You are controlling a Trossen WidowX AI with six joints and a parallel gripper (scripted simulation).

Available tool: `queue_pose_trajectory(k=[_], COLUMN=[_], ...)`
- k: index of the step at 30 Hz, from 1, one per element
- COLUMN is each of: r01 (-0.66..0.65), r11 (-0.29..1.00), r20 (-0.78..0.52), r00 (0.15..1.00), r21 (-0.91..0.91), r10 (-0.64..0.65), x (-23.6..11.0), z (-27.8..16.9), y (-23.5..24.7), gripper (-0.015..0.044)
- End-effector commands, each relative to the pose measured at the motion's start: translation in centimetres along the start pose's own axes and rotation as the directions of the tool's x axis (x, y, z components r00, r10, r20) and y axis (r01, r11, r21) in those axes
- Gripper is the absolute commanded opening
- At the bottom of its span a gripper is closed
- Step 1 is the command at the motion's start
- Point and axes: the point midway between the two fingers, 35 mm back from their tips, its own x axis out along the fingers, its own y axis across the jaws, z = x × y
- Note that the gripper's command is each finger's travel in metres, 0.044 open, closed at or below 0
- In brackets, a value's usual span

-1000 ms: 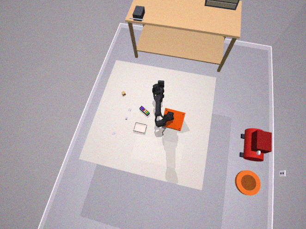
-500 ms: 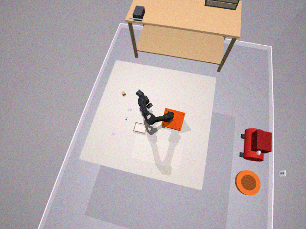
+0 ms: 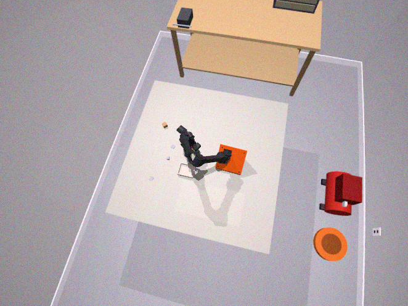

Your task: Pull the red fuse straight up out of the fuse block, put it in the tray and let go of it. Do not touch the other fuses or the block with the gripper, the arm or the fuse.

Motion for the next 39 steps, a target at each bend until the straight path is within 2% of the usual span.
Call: queue_pose_trajectory(k=[1, 39], r01=[-0.010, -0.011], r11=[1.000, 1.000], r20=[0.007, 0.008], r00=[1.000, 1.000], r21=[-0.008, -0.008], r10=[0.010, 0.011], x=[0.4, 3.3], z=[0.1, 0.0], y=[0.1, 0.1], gripper=[0.0065, 0.0065])
